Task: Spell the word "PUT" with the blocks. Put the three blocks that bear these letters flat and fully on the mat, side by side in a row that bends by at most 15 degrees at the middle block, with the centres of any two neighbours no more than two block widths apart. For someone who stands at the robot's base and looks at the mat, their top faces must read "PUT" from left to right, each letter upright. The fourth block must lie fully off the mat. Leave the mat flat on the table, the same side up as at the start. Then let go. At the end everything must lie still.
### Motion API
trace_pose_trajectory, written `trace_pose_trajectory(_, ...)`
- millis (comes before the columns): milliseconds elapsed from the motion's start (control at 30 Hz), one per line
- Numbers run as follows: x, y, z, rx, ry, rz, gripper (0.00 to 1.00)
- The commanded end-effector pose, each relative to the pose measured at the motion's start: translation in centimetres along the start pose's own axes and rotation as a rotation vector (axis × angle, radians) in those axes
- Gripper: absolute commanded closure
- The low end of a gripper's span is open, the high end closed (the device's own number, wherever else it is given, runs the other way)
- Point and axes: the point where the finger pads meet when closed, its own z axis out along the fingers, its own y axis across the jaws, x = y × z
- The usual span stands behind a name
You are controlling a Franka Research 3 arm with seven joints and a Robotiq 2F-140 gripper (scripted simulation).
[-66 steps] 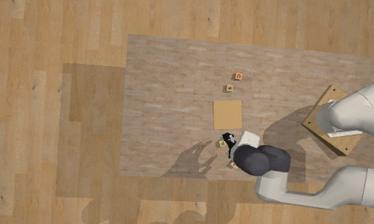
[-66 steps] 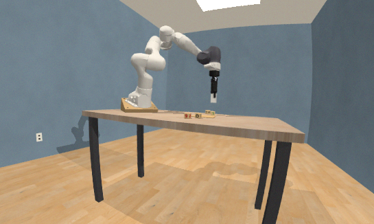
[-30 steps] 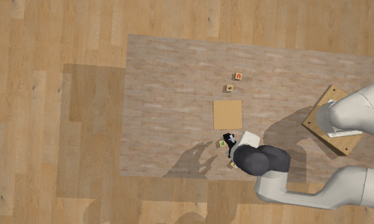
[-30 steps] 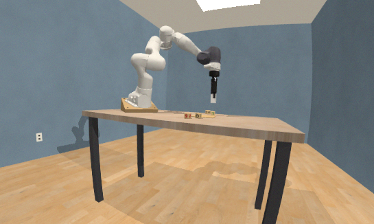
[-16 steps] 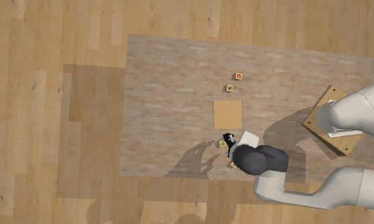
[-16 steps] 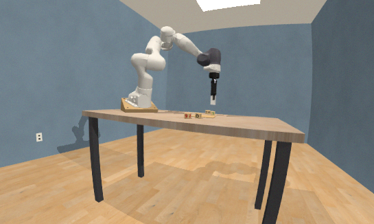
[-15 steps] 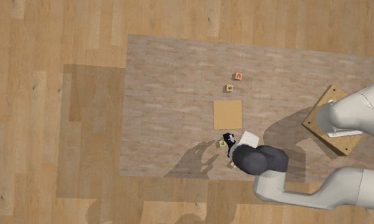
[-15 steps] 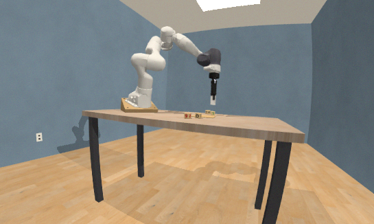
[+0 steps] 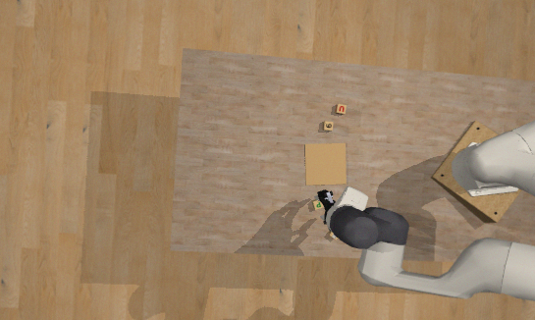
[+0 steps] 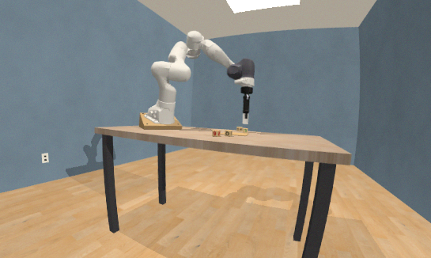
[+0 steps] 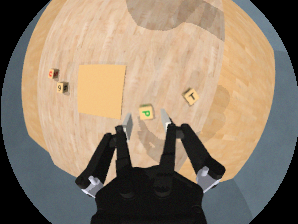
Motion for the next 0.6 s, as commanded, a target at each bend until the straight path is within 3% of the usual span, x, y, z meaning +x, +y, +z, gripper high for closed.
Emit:
trace_pose_trajectory(0,-0.2,-0.1,0.5,0.0,-0.01,-0.001,0.6)
trace_pose_trajectory(567,-0.2,-0.1,1.6,0.0,-0.01,-0.001,0.6)
